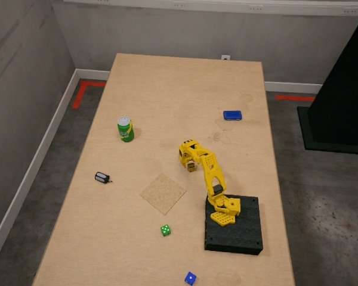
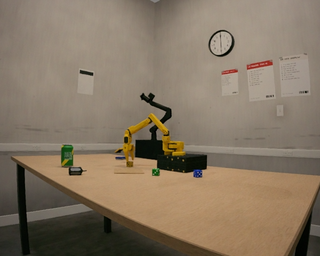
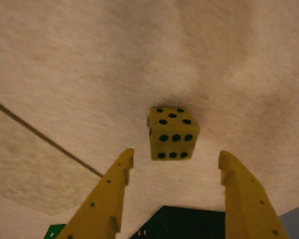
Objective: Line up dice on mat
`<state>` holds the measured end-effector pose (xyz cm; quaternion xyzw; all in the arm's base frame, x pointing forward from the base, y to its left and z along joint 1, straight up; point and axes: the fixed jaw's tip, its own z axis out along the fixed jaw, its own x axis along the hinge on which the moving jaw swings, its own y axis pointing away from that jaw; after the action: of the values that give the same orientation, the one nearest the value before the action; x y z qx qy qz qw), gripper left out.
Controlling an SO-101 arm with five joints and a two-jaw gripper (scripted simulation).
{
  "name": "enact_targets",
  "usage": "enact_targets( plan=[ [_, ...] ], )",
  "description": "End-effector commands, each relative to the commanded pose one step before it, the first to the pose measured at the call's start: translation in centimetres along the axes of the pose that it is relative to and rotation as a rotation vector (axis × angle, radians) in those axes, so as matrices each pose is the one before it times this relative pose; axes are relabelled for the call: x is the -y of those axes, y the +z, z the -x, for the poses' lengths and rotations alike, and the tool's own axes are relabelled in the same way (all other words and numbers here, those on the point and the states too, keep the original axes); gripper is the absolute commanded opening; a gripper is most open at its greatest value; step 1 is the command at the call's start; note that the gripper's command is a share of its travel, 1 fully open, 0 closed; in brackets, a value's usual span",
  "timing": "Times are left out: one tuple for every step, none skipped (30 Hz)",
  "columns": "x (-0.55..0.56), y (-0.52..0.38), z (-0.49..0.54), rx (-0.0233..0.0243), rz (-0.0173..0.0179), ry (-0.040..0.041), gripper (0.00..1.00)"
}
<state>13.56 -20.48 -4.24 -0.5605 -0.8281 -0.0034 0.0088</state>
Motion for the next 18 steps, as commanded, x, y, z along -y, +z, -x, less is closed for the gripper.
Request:
enact_targets(
  plan=[
    [0.135, 0.8651, 0.069, 0.00014, 0.00116, 0.01544, 0.35],
    [0.001, 0.1704, -0.006, 0.00000, 0.00000, 0.00000, 0.35],
    [0.001, 0.1620, -0.008, 0.00000, 0.00000, 0.00000, 0.35],
    [0.002, 0.1536, -0.008, 0.00000, 0.00000, 0.00000, 0.35],
    [0.000, 0.0000, 0.000, 0.00000, 0.00000, 0.00000, 0.35],
    [0.000, 0.0000, 0.000, 0.00000, 0.00000, 0.00000, 0.35],
    [0.001, 0.1439, -0.008, -0.00003, 0.00002, 0.00001, 0.35],
    [0.001, 0.1327, -0.008, 0.00000, 0.00000, 0.00000, 0.35],
    [0.002, 0.1207, -0.009, 0.00000, 0.00000, 0.00000, 0.35],
    [0.001, 0.1093, -0.009, 0.00000, 0.00000, 0.00000, 0.35],
    [0.001, 0.0961, -0.008, 0.00000, 0.00000, 0.00000, 0.35],
    [0.001, 0.0835, -0.007, 0.00000, 0.00000, 0.00000, 0.35],
    [0.001, 0.0703, -0.006, 0.00000, 0.00000, 0.00000, 0.35],
    [0.001, 0.0582, -0.005, 0.00000, 0.00000, 0.00000, 0.35],
    [0.001, 0.0456, -0.004, 0.00000, 0.00000, 0.00000, 0.35],
    [0.001, 0.0348, -0.003, 0.00000, 0.00000, 0.00000, 0.35],
    [0.001, 0.0240, -0.003, 0.00000, 0.00000, 0.00000, 0.35],
    [0.000, 0.0156, -0.001, 0.00000, 0.00000, 0.00000, 0.35]
  ],
)
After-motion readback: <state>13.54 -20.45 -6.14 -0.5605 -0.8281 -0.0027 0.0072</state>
